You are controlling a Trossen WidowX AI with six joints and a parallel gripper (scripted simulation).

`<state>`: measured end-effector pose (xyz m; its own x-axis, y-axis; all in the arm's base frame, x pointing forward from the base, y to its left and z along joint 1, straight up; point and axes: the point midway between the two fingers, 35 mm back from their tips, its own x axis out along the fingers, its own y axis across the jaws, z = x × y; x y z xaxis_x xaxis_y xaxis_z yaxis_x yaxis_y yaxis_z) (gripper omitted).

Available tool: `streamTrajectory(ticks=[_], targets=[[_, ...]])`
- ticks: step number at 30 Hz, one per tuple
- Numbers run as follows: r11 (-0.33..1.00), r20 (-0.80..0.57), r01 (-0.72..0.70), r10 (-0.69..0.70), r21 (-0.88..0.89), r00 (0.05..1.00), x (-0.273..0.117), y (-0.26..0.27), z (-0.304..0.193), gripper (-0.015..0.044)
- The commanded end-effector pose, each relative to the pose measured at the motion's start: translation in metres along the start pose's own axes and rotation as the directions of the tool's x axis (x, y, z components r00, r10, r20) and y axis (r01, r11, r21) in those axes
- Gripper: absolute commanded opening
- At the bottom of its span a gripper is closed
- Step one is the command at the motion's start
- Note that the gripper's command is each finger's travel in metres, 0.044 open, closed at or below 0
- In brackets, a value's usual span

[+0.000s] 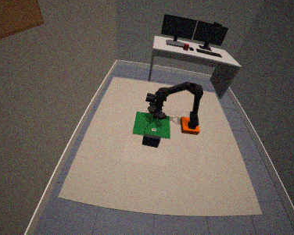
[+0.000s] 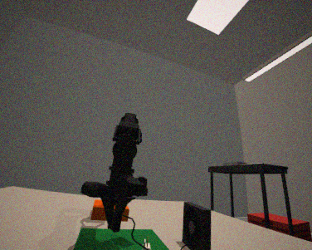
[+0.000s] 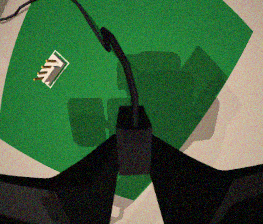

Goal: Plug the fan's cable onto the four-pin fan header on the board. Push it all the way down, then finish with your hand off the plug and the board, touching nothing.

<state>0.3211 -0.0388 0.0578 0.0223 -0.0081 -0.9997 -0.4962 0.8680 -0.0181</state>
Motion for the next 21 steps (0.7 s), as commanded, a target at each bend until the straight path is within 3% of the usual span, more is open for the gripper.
streamTrajectory(ticks=[1,11,21], targets=[[0.995,0.009,0.000,-0.001,0.100,1.000,-0.003,0.011,0.011,0.0000],[0.905,0.011,-0.007,0.002,0.426,1.000,-0.003,0.046,0.034,0.0000],[0.716,0.013,-0.013,0.006,0.698,1.000,-0.003,0.084,0.051,0.0000]])
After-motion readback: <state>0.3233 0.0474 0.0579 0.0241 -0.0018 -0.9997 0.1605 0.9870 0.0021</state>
